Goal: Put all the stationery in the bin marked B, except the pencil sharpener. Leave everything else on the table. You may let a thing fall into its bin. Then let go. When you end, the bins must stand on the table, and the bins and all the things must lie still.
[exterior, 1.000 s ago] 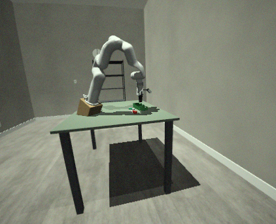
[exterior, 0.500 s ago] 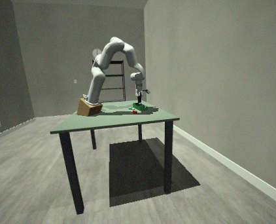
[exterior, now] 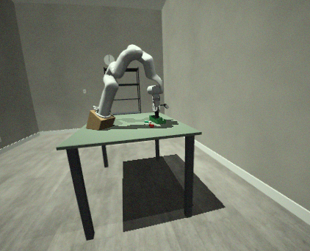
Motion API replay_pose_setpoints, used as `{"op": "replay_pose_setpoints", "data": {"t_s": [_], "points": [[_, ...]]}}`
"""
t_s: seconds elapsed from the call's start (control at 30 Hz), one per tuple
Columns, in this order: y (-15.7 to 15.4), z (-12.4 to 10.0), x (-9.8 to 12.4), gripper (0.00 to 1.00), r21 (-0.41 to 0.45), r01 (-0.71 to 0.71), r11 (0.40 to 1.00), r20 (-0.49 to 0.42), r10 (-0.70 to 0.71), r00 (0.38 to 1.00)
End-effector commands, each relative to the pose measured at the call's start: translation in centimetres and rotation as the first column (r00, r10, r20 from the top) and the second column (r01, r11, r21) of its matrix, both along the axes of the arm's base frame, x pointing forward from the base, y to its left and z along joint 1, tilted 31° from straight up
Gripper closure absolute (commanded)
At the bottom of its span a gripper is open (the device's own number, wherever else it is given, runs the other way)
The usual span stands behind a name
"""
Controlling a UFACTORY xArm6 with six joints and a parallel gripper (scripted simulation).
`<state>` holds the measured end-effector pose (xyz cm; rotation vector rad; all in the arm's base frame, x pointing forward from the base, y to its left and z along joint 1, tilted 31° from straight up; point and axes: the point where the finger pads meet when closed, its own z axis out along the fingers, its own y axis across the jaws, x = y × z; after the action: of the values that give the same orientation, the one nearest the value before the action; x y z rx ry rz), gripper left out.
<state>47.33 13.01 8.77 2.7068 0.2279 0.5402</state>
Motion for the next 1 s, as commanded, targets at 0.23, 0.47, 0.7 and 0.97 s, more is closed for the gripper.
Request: {"op": "replay_pose_setpoints", "data": {"t_s": [0.23, 0.47, 0.7, 0.97], "points": [[-0.42, -1.22, 0.72, 0.93, 0.001, -0.001, 1.0, 0.003, 0.001, 1.0], [-0.42, -1.22, 0.72, 0.93, 0.001, -0.001, 1.0, 0.003, 0.001, 1.0], [-0.41, -1.22, 0.72, 0.93, 0.001, -0.001, 1.0, 0.003, 0.001, 1.0], [-0.41, -1.22, 0.72, 0.93, 0.001, -0.001, 1.0, 0.003, 0.001, 1.0]]}}
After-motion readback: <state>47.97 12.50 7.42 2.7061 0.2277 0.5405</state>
